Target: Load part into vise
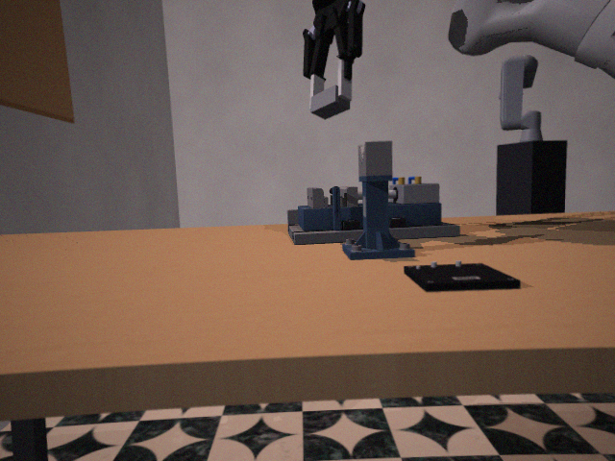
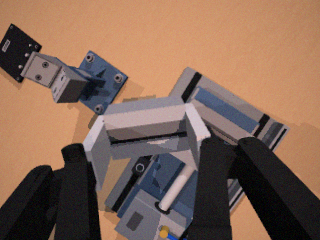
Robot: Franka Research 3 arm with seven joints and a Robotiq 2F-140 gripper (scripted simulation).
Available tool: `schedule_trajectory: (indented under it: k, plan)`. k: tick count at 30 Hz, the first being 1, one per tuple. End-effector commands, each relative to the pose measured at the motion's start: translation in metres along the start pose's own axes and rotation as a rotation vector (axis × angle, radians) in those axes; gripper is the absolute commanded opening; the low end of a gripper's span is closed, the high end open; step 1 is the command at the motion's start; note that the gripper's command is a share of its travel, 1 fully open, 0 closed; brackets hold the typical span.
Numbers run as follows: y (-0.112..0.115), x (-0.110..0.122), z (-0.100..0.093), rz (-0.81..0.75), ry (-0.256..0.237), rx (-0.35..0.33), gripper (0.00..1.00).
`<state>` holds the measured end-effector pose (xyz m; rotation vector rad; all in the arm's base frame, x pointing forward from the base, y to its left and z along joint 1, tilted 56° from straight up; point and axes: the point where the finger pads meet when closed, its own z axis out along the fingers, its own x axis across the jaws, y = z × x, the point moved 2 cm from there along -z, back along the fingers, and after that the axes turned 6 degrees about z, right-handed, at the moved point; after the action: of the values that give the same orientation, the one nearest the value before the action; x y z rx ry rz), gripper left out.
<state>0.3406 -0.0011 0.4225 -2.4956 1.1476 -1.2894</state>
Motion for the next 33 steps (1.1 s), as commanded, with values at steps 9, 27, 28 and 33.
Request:
schedule_trajectory:
  k: [9, 27, 28, 33]
  plan:
    - [0.009, 0.021, -0.006, 0.290, 0.088, -0.062, 0.00]
    - [0.030, 0.049, -0.013, 0.571, 0.241, -0.150, 0.00]
    - [0.031, 0.051, -0.013, 0.582, 0.248, -0.154, 0.00]
    - [0.035, 0.054, -0.014, 0.625, 0.274, -0.166, 0.00]
